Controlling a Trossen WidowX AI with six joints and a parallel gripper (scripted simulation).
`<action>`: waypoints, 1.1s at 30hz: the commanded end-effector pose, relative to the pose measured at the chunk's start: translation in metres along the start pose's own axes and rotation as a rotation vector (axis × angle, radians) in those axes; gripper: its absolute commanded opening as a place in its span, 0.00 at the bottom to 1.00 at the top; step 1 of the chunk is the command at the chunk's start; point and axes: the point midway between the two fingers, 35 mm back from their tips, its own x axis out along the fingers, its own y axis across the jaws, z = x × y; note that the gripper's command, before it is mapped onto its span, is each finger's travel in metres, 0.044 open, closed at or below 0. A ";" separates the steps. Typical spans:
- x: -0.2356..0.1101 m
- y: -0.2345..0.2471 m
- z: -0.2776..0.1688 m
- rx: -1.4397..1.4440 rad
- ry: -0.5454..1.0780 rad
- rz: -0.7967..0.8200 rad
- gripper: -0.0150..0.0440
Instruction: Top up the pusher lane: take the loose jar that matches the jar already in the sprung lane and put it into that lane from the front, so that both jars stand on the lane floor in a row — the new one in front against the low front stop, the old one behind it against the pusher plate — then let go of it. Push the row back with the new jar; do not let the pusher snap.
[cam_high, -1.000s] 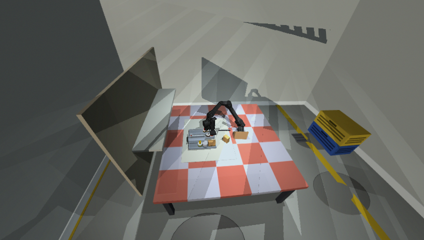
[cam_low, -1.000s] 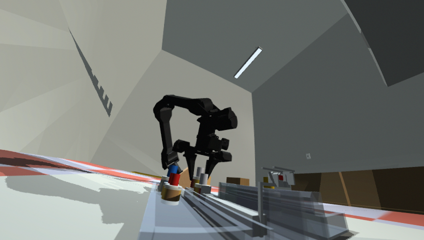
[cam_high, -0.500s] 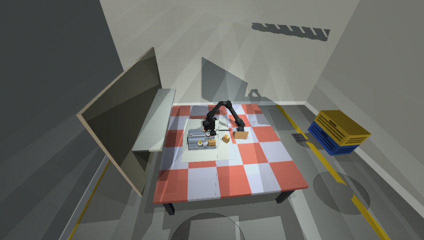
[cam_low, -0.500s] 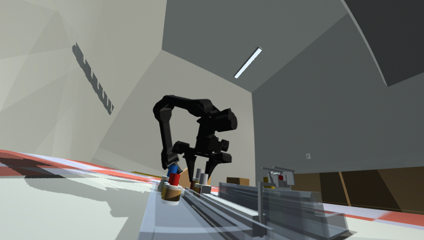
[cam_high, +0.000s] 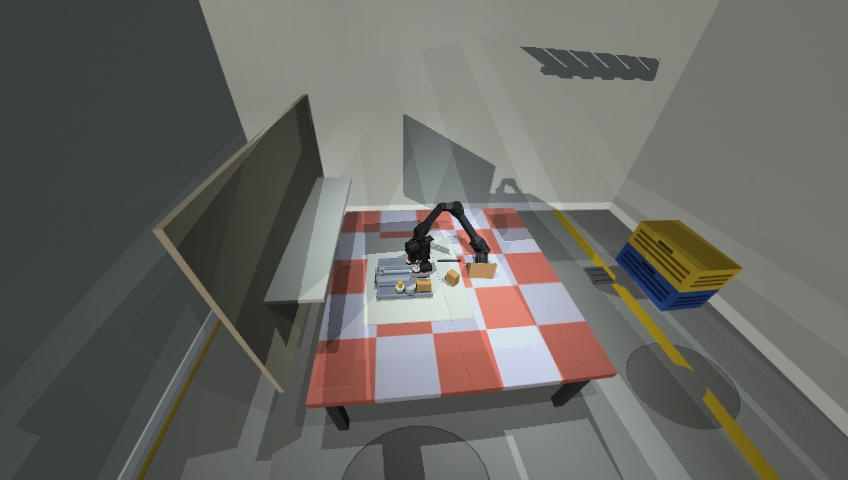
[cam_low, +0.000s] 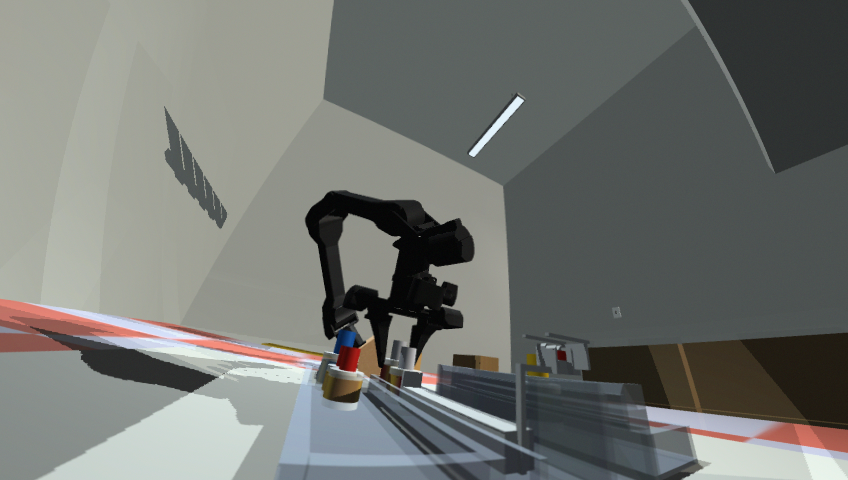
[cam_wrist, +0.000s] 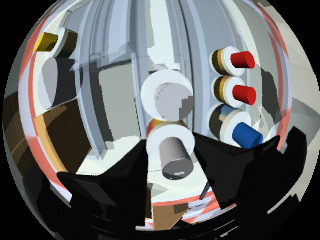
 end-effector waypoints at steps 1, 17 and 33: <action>0.002 -0.003 0.004 0.010 -0.013 -0.007 0.25; 0.007 -0.003 0.003 0.011 -0.013 -0.008 0.25; 0.009 -0.003 0.001 0.010 -0.013 -0.008 0.25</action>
